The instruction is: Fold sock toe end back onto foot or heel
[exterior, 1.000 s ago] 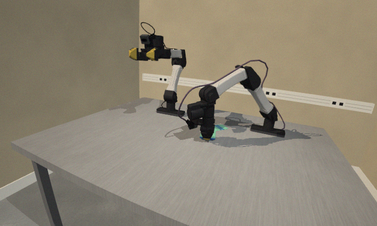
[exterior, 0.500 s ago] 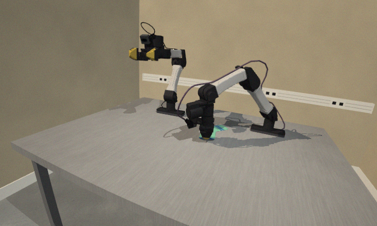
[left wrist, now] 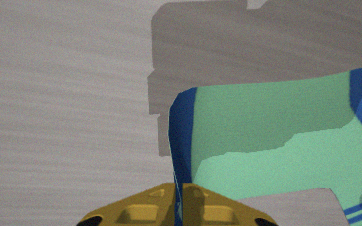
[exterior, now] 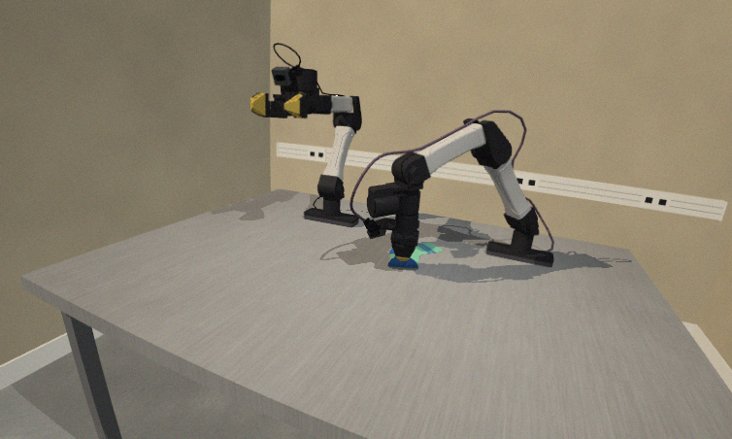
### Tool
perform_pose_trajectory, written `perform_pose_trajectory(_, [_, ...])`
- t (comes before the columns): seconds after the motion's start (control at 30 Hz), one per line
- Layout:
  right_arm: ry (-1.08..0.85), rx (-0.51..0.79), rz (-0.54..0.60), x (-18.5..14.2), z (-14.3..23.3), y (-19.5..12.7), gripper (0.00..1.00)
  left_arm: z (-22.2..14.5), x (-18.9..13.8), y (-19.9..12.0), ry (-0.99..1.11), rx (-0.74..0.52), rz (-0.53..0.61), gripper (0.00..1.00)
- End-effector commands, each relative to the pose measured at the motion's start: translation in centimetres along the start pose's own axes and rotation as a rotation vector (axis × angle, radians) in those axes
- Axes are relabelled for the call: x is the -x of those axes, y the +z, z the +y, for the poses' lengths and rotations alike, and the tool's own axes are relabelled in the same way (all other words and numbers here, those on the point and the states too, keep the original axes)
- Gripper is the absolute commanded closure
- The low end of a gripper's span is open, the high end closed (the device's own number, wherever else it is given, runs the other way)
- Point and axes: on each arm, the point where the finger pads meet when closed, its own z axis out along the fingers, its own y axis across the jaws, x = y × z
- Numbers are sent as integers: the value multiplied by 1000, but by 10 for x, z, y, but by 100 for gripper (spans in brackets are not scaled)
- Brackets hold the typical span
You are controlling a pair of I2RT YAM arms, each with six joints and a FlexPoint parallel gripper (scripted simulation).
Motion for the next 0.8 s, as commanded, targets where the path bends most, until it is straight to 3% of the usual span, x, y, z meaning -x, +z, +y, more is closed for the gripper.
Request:
perform_pose_trajectory(0.0, [-1,-1,-19,7,0,-2,0,1,4,-2,3,22,-22,95])
perform_pose_trajectory(0.07, [-1,-1,-19,7,0,-2,0,5,-3,11,2,4,4,95])
perform_pose_trajectory(0.27, [-1,-1,-19,7,0,-2,0,5,-3,10,-12,0,1,95])
perform_pose_trajectory(0.33, [-1,-1,-19,7,0,-2,0,-3,3,-15,-6,66,-30,95])
perform_pose_trajectory(0.57, [-1,-1,-19,7,0,-2,0,-12,9,-29,11,88,-38,95])
perform_pose_trajectory(0.63, [-1,-1,-19,7,0,-2,0,-7,-1,-10,9,74,-8,95])
perform_pose_trajectory(0.77, [-1,-1,-19,7,0,-2,0,-8,-4,-10,-5,65,5,95])
